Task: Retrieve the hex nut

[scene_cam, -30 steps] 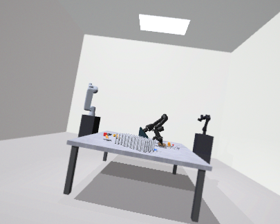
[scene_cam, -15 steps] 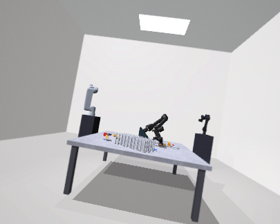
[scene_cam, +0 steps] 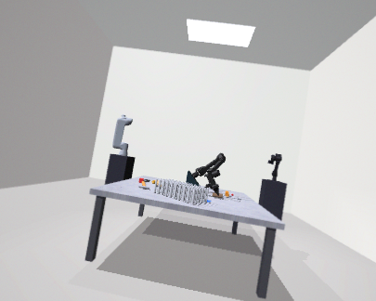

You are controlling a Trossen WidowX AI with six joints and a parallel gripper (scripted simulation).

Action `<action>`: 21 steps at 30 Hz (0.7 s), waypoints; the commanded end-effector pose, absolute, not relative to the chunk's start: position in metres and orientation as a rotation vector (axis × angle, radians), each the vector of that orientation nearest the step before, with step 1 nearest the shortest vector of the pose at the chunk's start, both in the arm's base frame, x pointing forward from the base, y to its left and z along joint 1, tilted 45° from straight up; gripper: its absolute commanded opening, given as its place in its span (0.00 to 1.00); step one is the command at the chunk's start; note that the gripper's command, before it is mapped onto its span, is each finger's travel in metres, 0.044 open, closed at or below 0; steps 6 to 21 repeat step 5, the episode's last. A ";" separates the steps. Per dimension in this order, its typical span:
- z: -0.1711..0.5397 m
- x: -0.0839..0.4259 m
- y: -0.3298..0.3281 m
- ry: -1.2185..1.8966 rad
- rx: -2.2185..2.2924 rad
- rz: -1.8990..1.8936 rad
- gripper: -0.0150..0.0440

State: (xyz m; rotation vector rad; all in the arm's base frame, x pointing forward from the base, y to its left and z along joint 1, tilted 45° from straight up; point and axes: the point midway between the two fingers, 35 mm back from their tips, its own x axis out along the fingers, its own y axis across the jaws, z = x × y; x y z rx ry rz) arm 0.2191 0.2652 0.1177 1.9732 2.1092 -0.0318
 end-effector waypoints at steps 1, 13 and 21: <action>0.118 0.219 0.265 2.110 1.972 -0.032 0.83; 0.118 0.219 0.265 2.110 1.972 -0.032 1.00; 0.118 0.219 0.265 2.110 1.972 -0.032 1.00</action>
